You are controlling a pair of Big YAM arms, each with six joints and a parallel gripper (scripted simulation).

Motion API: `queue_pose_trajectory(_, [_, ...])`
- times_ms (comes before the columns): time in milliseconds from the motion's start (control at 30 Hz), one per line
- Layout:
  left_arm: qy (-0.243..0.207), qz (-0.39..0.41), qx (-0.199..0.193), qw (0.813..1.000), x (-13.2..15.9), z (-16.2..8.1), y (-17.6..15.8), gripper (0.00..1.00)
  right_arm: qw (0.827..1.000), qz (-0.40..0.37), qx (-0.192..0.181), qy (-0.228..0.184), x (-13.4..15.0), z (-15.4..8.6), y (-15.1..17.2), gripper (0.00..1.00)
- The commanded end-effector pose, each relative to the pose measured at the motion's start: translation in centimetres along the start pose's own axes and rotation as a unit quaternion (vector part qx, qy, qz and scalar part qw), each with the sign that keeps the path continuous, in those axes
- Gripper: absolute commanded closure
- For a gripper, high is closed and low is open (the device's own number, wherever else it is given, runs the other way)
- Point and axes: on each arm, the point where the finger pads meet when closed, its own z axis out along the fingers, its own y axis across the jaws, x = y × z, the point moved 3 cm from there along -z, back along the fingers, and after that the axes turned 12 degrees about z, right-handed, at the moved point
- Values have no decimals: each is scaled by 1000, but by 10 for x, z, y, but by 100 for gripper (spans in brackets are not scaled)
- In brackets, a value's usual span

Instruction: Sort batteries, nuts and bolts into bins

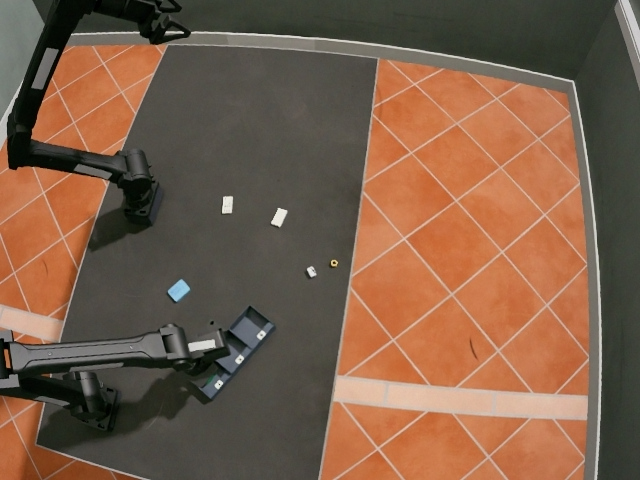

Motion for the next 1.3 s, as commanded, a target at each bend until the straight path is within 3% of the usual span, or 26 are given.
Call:
queue_pose_trajectory(0, [-26, 4, -5, 1000, -9, -26, 3, 0, 1000, 2, 5, -13, -12, -9, -5, 68])
queue_pose_trajectory(867, [-26, 4, -5, 1000, -9, -26, 3, 0, 1000, 6, 11, -29, -24, -18, -10, 68])
queue_pose_trajectory(1267, [-26, 4, -5, 1000, -9, -26, 3, 0, 1000, 1, 6, -17, -25, -14, -5, 68])
